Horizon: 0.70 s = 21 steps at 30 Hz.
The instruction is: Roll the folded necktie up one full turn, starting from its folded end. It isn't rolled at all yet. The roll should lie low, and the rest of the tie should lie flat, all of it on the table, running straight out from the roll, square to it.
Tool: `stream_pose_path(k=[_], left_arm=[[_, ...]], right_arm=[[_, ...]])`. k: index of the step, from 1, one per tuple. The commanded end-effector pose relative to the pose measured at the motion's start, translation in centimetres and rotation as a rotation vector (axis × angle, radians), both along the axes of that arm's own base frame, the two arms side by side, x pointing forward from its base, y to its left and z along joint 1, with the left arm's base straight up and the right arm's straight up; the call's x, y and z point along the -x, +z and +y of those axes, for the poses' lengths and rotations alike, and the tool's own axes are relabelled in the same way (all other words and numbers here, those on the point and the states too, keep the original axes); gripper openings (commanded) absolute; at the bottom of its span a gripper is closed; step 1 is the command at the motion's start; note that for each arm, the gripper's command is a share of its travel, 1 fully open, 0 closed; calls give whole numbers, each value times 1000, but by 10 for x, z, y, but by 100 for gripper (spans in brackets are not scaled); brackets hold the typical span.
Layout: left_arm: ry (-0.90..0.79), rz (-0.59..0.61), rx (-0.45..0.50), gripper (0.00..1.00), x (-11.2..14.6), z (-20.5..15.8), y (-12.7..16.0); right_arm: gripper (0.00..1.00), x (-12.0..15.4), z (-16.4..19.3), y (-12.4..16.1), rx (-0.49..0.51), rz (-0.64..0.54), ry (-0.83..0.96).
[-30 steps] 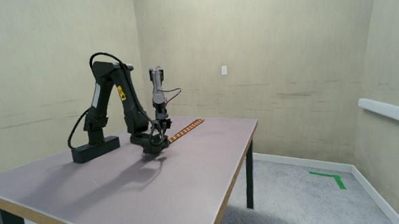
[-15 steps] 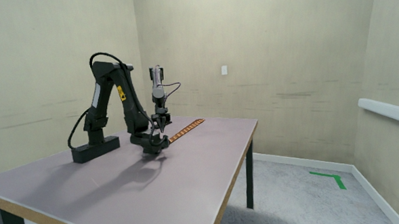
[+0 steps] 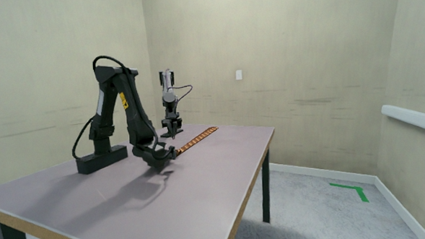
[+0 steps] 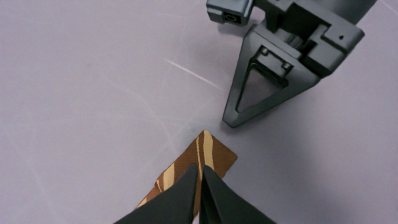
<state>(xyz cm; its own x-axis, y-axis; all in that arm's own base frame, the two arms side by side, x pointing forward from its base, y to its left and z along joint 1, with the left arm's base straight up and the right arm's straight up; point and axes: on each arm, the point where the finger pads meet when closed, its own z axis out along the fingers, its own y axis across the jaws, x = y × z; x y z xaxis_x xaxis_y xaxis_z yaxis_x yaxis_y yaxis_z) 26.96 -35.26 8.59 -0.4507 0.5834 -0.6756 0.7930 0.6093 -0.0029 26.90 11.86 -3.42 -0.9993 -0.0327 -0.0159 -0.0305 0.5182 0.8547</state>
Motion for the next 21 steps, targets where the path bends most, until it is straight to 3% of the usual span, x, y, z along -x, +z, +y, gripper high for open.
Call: stream_pose_path(k=[1,8,21], left_arm=[[2,-15,29,4,-6,-1,25],[35,-43,45,14,-10,11,37],[188,-175,120,32,-30,71,91]], right_arm=[[6,-3,-4,3,-2,-16,25],[6,-4,-18,3,-2,-16,25],[6,-5,-40,3,-2,-16,25]])
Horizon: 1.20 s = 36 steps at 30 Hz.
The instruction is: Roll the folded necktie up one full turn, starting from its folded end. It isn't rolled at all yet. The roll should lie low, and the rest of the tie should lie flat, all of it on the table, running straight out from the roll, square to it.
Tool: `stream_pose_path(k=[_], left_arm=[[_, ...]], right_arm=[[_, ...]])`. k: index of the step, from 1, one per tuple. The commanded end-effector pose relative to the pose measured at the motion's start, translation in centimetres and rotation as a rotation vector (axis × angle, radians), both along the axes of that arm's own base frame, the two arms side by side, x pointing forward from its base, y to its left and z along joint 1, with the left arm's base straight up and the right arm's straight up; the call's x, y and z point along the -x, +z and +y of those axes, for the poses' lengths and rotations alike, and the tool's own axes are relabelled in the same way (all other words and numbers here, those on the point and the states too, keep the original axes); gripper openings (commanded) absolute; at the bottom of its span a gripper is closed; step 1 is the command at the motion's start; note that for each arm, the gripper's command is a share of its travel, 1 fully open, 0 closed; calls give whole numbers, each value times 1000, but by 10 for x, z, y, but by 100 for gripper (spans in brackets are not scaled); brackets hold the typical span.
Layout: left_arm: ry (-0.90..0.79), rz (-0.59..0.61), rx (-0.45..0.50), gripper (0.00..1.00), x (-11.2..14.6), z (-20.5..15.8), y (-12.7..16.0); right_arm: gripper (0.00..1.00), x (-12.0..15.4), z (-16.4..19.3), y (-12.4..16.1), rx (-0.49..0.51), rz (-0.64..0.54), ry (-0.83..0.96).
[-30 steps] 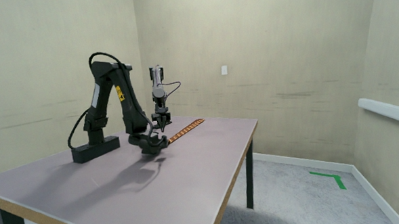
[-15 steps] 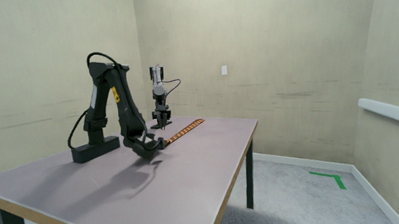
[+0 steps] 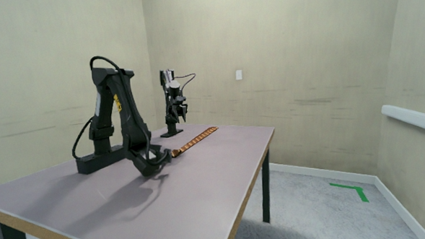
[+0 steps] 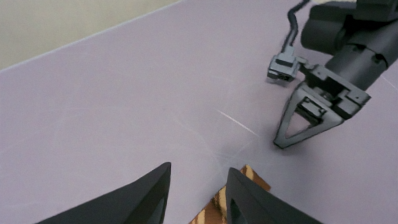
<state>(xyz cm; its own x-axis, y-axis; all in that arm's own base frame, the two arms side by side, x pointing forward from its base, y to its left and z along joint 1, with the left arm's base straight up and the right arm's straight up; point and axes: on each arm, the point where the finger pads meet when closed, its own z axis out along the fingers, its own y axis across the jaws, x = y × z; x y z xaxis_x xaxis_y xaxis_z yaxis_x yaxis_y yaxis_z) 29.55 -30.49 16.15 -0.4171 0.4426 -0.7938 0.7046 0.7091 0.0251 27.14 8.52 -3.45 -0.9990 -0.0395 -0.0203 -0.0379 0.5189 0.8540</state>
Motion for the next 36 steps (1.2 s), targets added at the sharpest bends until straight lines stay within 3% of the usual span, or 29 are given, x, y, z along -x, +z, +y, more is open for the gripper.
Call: stream_pose_path(k=[1,12,14,27,31,36], left_arm=[[77,-50,17,34,-7,30,22],[307,-239,132,52,-37,118,103],[307,-239,132,52,-37,118,103],[572,-457,265,73,-72,220,197],[606,-485,282,76,-77,233,209],[678,-544,318,84,-86,260,234]], right_arm=[[6,-3,-8,3,-4,-12,18],[6,-4,-30,3,-4,-12,18],[6,-4,-30,3,-4,-12,18],[11,-4,-30,3,-4,-12,18],[12,-4,-30,3,-4,-12,18],[38,-4,-30,9,-4,-12,18]])
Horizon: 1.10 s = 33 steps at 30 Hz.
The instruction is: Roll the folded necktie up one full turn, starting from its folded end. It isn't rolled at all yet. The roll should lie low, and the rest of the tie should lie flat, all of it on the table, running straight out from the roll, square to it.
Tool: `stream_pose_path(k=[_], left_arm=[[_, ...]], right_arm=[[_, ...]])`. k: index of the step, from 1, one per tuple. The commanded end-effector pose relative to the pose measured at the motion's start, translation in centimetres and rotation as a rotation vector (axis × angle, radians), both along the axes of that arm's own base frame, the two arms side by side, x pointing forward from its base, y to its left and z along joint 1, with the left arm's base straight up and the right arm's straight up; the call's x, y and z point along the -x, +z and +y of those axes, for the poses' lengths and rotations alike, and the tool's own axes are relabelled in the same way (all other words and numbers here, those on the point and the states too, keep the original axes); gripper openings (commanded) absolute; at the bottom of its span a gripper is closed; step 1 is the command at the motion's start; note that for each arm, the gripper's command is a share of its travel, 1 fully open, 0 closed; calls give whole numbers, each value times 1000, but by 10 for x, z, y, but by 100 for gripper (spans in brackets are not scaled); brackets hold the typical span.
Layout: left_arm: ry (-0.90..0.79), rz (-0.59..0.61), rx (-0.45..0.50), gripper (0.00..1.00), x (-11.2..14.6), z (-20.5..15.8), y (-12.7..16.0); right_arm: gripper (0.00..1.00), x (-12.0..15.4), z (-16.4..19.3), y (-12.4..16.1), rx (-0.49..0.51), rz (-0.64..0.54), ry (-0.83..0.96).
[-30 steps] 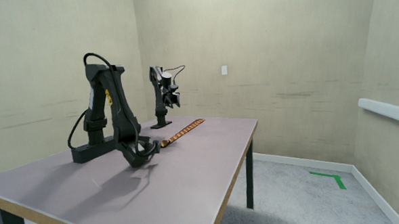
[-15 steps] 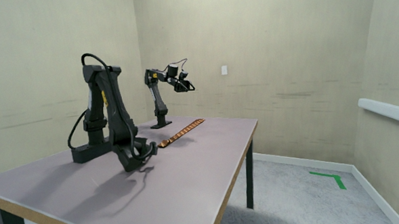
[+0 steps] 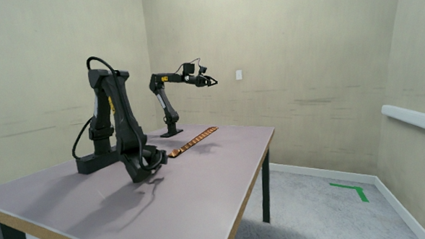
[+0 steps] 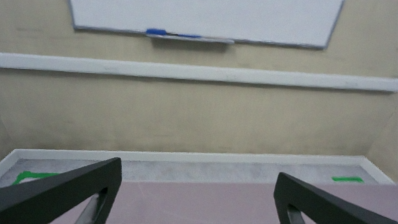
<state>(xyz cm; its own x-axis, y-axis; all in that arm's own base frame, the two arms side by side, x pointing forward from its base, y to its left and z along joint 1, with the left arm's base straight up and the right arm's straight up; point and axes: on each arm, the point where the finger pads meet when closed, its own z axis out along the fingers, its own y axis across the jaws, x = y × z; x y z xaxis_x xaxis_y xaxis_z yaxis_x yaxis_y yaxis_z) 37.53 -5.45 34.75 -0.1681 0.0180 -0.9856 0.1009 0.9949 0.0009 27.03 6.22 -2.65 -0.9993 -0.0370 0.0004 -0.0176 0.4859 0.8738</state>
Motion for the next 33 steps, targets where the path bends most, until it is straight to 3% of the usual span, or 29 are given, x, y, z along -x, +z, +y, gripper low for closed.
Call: stream_pose_path(k=[1,10,33], left_arm=[[30,-137,54,85,-8,14,52],[83,-182,77,100,-15,35,71],[83,-182,77,100,-15,35,71]], right_arm=[[43,-6,-7,3,34,-35,20],[90,-6,-7,22,34,-35,20],[90,-6,-7,56,34,-35,20]])
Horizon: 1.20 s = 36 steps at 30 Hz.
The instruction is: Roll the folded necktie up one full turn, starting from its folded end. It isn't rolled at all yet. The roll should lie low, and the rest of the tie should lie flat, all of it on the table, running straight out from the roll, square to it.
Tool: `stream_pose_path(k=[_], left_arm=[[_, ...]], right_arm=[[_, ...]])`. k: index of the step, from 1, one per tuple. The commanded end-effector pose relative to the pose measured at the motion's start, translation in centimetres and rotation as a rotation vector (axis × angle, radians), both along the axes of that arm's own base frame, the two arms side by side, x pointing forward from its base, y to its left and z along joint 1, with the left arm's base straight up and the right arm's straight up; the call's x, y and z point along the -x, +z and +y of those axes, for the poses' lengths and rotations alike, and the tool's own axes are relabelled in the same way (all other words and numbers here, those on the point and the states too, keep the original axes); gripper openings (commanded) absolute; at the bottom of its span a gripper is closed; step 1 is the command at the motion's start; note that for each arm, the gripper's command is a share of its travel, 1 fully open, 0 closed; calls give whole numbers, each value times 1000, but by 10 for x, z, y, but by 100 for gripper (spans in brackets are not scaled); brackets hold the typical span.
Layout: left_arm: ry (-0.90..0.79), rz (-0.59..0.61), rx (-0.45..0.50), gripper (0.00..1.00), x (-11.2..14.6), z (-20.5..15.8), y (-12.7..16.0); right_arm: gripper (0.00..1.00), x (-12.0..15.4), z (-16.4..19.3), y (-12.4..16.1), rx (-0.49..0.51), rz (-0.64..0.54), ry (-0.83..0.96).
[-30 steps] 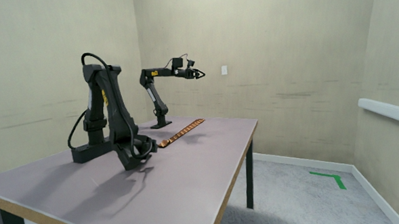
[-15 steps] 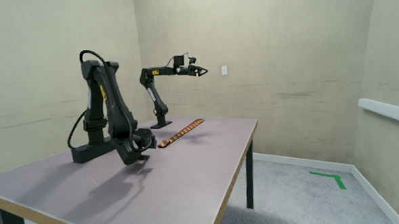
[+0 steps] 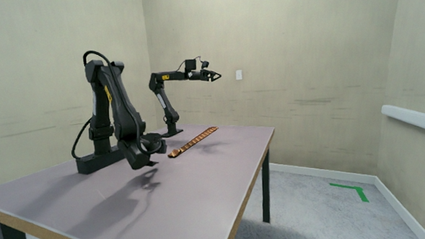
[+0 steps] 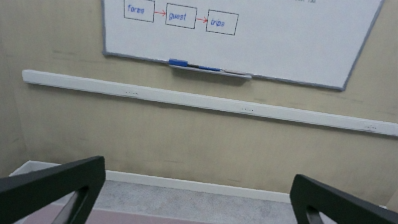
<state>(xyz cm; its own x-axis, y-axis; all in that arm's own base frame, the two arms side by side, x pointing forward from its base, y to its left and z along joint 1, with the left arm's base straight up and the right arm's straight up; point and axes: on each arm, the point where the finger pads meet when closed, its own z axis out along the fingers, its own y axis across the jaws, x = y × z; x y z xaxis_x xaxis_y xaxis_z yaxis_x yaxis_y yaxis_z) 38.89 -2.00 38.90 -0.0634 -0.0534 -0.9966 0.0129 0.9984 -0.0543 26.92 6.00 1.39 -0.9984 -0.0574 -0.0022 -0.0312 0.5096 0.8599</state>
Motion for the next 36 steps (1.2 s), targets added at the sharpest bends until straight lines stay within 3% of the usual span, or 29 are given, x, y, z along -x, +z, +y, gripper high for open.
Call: stream_pose_path(k=[1,11,36], left_arm=[[-6,-79,12,100,-1,0,30],[-6,-79,12,100,-1,0,30],[-6,-79,12,100,-1,0,30]], right_arm=[[90,-7,-5,17,6,-31,0],[90,-7,-5,35,6,-31,0],[90,-7,-5,35,6,-31,0]])
